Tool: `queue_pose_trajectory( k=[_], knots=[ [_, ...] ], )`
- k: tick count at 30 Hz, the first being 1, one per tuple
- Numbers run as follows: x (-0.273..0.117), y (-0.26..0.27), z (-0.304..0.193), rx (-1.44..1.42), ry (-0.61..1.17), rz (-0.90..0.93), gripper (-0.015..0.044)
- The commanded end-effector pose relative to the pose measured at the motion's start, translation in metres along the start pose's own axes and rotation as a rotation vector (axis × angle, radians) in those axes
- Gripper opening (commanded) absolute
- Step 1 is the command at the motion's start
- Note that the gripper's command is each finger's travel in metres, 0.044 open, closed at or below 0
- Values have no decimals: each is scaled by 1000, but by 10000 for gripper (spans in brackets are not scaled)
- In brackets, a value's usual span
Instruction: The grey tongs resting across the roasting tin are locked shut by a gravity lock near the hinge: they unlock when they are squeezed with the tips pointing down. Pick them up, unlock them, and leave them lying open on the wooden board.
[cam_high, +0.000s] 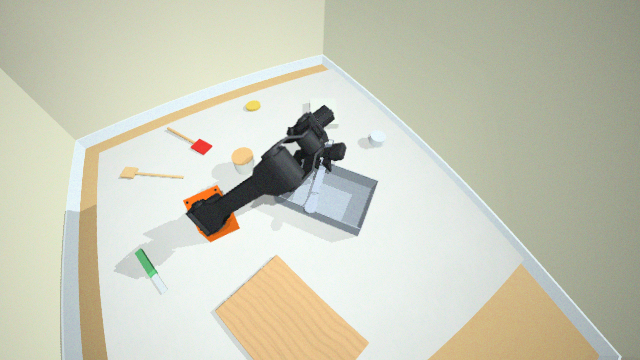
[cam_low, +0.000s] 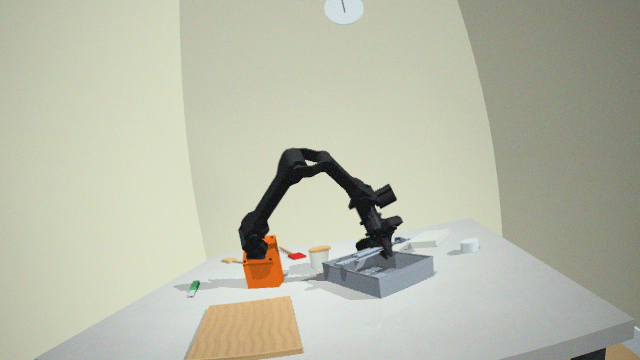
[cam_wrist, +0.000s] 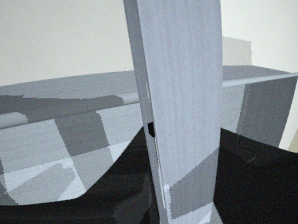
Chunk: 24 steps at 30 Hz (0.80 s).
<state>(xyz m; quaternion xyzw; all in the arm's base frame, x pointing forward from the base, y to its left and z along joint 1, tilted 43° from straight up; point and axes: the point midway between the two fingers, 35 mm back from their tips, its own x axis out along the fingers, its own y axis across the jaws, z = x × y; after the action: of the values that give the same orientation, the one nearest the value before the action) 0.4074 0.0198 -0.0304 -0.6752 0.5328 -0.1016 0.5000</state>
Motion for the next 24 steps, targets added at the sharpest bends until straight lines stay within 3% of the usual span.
queue_pose_trajectory(
  k=[1, 4, 16, 24],
  knots=[
    [-38, -26, 3, 27, -23, -21, -150],
    [-55, -35, 0, 25, -23, -24, -150],
    [-55, -35, 0, 25, -23, -21, -150],
    [-50, -35, 3, 16, -36, 108, -150]
  ],
)
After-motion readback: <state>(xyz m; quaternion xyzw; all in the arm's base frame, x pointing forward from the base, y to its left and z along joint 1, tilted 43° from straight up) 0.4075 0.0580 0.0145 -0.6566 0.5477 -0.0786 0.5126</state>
